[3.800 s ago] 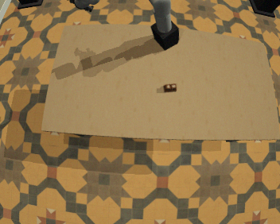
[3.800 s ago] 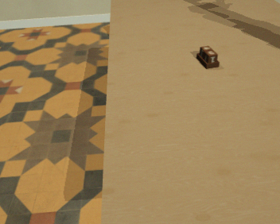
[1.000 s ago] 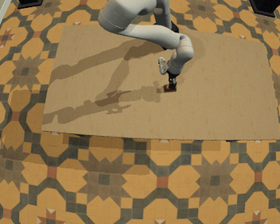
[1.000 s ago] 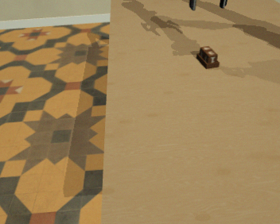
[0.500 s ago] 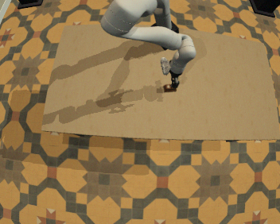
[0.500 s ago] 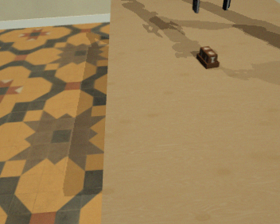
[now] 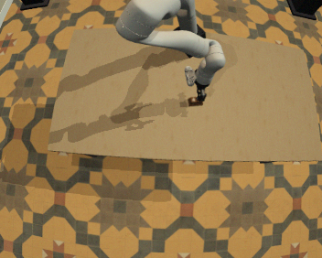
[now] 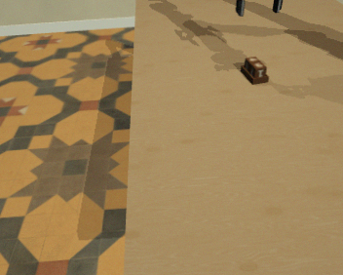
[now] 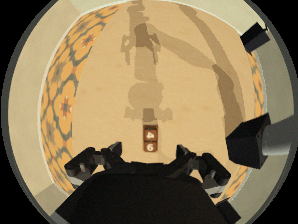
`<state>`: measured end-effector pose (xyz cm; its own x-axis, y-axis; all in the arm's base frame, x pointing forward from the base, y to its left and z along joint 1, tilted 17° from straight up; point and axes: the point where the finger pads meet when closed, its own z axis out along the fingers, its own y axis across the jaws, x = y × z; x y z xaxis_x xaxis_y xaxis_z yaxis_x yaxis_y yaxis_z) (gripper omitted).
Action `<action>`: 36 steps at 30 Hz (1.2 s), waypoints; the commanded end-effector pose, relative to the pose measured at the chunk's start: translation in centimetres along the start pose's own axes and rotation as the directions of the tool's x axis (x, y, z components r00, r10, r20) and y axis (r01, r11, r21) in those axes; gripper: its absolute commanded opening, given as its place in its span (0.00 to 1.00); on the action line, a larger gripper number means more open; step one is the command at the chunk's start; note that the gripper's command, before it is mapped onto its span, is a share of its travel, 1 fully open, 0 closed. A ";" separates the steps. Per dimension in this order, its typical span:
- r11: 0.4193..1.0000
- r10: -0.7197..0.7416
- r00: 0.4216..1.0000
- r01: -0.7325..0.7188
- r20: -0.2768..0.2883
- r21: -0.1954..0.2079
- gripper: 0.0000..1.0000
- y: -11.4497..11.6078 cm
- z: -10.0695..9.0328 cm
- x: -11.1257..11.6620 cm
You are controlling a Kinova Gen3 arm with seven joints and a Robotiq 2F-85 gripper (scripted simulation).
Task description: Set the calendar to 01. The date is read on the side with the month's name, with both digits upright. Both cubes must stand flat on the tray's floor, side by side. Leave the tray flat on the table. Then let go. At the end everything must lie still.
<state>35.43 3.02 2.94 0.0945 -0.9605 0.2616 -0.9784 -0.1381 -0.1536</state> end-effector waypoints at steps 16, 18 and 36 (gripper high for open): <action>1.000 -0.018 1.000 0.018 0.005 0.007 1.00 -0.2 -0.1 -0.3; 1.000 -0.018 1.000 0.018 0.005 0.007 1.00 -0.2 -0.1 -0.3; 1.000 -0.015 1.000 0.015 0.006 0.000 0.48 -0.4 4.5 -0.4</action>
